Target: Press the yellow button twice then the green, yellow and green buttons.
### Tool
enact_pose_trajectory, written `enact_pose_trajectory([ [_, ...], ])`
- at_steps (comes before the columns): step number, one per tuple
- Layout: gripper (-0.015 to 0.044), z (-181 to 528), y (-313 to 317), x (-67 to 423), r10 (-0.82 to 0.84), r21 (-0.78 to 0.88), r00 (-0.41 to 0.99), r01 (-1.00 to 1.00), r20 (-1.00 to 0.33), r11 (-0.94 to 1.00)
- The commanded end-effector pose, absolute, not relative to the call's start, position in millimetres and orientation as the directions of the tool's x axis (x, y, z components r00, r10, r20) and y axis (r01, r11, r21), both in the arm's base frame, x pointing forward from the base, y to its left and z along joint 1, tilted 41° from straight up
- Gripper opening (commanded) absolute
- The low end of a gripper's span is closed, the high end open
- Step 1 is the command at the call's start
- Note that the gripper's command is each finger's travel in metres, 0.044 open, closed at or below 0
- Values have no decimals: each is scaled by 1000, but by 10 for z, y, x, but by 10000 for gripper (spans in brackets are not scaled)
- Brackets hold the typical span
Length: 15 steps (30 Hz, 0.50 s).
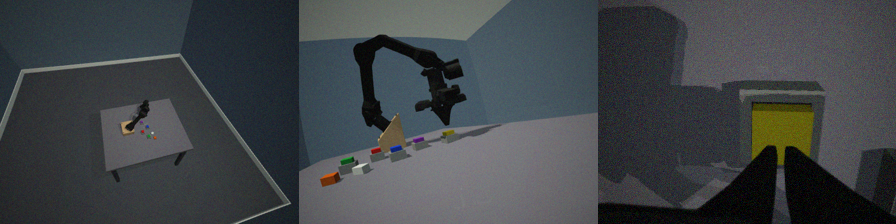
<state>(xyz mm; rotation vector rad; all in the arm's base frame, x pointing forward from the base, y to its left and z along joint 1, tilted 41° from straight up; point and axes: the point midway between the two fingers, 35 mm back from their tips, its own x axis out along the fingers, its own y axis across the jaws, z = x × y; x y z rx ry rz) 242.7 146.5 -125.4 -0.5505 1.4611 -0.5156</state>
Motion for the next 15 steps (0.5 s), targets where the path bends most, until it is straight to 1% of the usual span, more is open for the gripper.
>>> enact_pose_trajectory([
  [1, 20, -1325, 1388, 2413, -641, -642, 43, -15, -766, 766],
  [15, 20, -1462, 1266, 2417, -642, -643, 43, -15, -765, 766],
])
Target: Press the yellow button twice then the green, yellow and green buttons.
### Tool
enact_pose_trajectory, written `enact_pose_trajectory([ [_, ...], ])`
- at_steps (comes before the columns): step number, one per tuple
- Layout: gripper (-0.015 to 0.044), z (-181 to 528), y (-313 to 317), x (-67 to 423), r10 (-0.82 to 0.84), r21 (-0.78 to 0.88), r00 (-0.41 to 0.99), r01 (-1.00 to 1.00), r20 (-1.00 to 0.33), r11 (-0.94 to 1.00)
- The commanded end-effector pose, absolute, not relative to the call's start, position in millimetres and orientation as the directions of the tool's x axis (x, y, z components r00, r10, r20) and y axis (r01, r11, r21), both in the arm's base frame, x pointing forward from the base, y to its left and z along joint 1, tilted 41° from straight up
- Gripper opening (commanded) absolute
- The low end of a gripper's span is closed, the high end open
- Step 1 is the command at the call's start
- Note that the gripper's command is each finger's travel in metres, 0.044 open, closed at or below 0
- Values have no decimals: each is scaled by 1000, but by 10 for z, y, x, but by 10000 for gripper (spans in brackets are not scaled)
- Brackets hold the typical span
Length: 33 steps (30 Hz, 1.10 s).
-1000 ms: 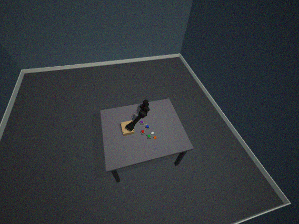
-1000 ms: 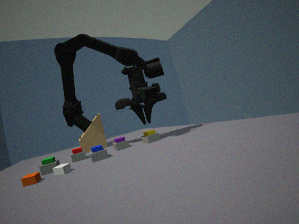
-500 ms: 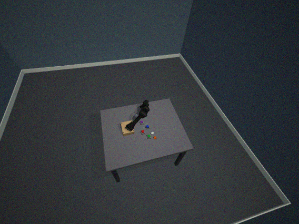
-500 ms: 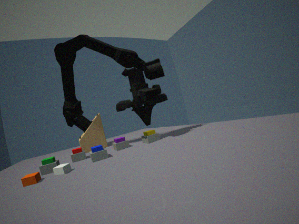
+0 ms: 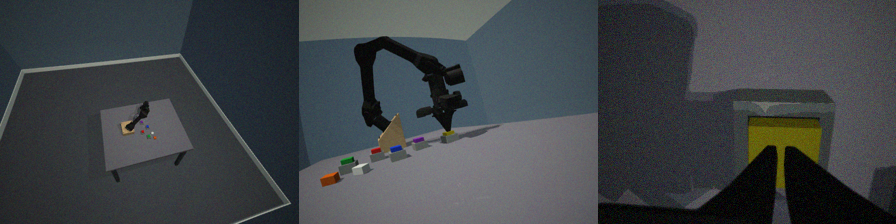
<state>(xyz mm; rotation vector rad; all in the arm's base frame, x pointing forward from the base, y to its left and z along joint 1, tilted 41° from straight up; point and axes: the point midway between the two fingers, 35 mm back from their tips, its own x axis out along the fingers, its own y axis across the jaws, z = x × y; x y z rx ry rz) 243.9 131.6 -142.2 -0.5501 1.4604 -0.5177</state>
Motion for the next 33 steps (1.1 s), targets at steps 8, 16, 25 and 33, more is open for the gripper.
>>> enact_pose_trajectory([
  [8, 20, -1462, 1266, 2417, -642, -643, 43, -15, -765, 766],
  [16, 20, -1462, 1266, 2417, -642, -643, 43, -15, -765, 766],
  [25, 20, -1238, 1462, 2407, -640, -641, 43, -14, -767, 767],
  [33, 20, -1209, 1484, 2403, -641, -642, 43, -15, -766, 766],
])
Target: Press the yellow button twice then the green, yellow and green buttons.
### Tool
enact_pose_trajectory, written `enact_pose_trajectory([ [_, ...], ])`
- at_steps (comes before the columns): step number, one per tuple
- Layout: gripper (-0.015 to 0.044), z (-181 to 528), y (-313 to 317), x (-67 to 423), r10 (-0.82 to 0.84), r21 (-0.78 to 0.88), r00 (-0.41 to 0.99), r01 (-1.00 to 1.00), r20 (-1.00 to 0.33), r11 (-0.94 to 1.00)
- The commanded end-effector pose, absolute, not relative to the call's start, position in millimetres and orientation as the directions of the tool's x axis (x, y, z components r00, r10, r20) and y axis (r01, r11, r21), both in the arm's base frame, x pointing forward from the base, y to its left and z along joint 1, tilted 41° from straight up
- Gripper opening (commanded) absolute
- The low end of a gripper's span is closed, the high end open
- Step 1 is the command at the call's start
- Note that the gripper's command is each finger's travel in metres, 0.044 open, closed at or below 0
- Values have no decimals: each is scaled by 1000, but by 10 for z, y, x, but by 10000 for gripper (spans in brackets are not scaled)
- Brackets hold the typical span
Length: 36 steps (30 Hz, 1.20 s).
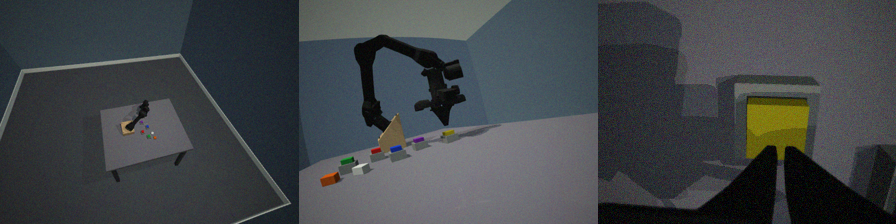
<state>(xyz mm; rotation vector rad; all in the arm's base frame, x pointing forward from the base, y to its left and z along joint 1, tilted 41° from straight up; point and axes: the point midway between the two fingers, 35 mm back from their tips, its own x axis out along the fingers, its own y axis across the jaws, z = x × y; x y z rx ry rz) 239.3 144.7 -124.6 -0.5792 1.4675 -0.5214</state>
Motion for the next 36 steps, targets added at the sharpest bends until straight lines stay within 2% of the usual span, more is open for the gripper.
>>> enact_pose_trajectory([
  [1, 20, -1215, 1479, 2403, -641, -642, 43, -15, -766, 766],
  [36, 20, -1462, 1266, 2417, -642, -643, 43, -15, -765, 766],
])
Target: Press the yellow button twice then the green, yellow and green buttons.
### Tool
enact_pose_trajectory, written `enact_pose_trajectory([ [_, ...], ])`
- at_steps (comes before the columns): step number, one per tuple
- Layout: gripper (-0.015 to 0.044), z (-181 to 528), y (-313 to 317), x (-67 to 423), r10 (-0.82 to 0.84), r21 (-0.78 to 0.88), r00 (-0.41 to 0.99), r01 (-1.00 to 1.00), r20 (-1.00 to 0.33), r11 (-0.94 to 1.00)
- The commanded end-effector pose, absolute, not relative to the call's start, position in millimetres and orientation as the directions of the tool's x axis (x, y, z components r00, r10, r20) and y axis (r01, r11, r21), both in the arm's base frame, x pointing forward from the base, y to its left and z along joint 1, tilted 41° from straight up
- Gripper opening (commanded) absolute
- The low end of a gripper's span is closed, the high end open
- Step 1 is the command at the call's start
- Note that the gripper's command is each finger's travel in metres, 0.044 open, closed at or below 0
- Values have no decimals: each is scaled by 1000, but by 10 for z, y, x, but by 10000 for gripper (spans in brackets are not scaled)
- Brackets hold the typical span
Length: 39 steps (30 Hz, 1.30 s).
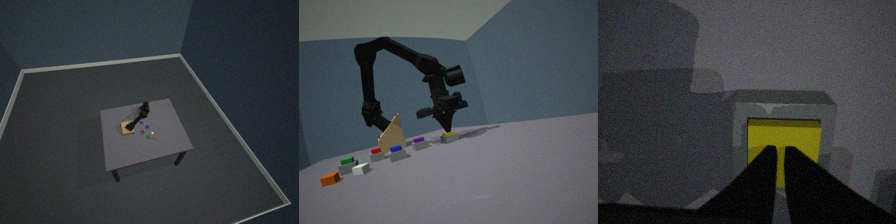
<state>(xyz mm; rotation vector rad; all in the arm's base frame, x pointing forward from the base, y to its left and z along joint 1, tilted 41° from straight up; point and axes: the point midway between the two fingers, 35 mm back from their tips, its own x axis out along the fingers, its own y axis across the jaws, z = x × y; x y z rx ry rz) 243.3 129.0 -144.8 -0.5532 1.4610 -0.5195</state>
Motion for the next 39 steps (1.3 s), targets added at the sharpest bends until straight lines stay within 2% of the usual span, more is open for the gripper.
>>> enact_pose_trajectory([
  [1, 20, -1462, 1266, 2417, -642, -643, 43, -15, -765, 766],
  [10, 20, -1462, 1266, 2417, -642, -643, 43, -15, -765, 766],
  [14, 20, -1207, 1486, 2402, -641, -642, 43, -15, -766, 766],
  [20, 20, -1182, 1509, 2404, -641, -642, 43, -15, -766, 767],
  [24, 20, -763, 1866, 2379, -640, -641, 42, -16, -768, 768],
  [30, 20, -735, 1886, 2374, -640, -641, 42, -16, -768, 768],
  [39, 20, 140, 1109, 2832, -603, -605, 44, -32, -796, 796],
])
